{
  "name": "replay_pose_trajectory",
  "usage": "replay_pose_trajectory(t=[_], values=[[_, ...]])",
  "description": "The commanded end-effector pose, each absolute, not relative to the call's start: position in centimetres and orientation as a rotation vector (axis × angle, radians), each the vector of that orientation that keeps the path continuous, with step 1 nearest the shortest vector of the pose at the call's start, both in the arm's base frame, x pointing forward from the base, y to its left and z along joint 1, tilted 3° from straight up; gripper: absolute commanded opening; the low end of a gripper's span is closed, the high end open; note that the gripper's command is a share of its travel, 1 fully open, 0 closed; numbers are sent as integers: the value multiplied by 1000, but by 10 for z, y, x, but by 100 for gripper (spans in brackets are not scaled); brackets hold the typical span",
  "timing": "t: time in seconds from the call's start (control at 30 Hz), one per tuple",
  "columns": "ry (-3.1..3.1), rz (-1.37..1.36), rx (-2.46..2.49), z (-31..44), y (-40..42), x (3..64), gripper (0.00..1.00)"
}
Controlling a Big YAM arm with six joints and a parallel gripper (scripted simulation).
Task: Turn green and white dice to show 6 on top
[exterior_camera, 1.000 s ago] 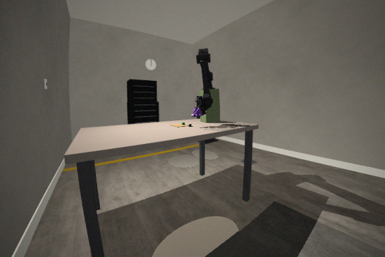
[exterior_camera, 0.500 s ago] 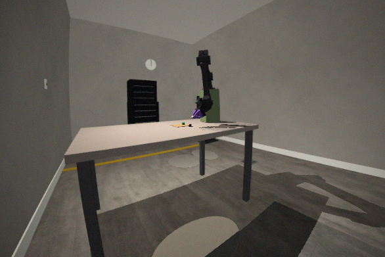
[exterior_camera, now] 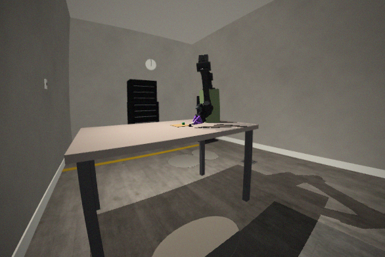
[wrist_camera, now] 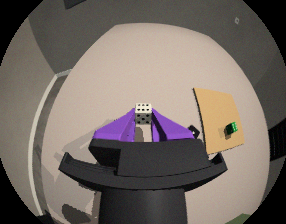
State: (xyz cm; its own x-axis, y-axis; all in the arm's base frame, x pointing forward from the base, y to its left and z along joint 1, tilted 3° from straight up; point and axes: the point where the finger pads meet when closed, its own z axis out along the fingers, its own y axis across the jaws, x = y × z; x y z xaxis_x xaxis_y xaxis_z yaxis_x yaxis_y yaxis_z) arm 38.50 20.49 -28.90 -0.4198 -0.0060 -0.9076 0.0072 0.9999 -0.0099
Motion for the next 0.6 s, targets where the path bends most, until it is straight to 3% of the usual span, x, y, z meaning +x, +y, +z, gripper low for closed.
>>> replay_pose_trajectory(t=[0.0, 0.57], values=[[1997, -21, 10, -296, 197, 386, 14], [1997, -21, 12, -297, 197, 387, 14]])
